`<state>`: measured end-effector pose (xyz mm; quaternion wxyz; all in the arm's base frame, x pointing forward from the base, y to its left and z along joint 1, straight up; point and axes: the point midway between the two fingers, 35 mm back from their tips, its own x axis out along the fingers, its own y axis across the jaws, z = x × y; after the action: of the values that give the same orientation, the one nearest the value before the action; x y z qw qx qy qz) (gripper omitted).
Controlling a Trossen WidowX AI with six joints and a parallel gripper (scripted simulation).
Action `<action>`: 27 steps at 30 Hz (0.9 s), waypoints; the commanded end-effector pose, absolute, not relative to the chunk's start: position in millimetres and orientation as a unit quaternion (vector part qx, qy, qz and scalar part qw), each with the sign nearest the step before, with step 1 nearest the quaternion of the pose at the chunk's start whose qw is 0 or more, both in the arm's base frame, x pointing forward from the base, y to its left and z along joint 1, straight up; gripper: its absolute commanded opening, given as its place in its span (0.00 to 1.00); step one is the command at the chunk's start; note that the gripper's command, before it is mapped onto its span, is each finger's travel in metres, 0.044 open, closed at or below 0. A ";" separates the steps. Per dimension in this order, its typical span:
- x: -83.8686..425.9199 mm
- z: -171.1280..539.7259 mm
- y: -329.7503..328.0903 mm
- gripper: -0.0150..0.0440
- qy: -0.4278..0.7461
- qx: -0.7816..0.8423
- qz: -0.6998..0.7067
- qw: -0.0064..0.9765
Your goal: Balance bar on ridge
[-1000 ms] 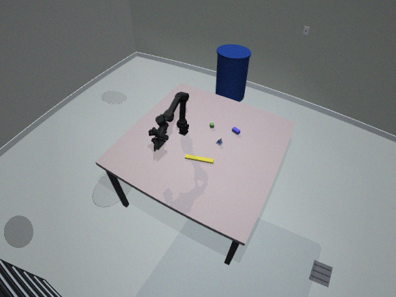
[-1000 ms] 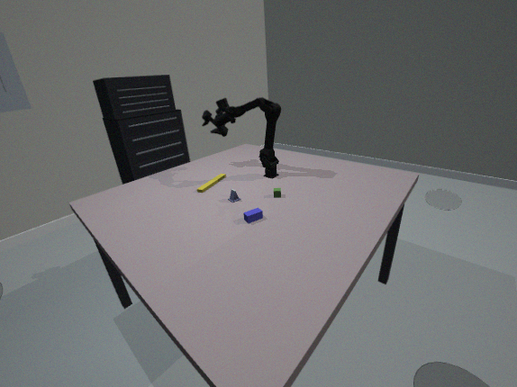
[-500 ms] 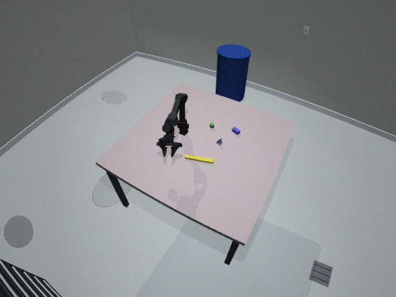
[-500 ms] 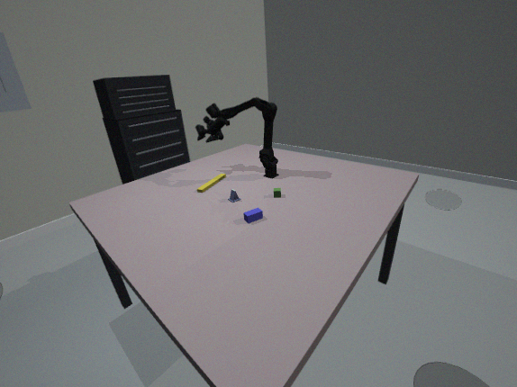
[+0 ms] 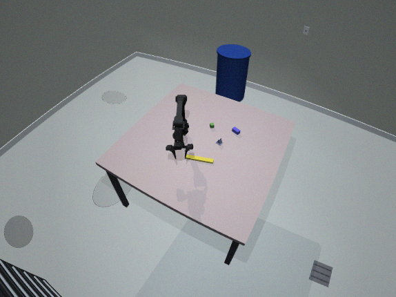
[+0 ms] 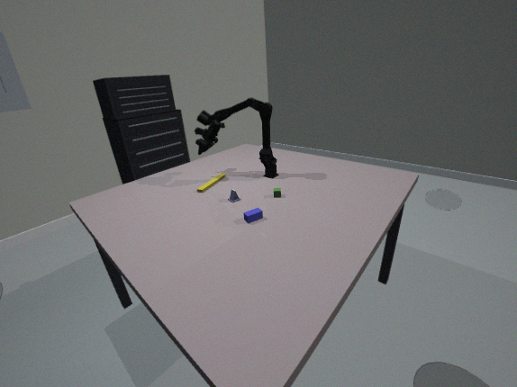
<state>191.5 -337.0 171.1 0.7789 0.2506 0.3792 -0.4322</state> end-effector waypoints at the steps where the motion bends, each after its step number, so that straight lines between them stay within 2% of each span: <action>1: 200.4 161.4 -325.1 0.79 0.432 0.215 -0.391 0.783; 14: 225.2 136.6 -275.3 0.79 0.585 0.078 -0.208 0.780; 27: 237.5 121.1 -222.8 0.79 0.678 -0.063 0.014 0.733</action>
<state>236.2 -232.4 124.6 0.7476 -0.0353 0.6624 -0.0323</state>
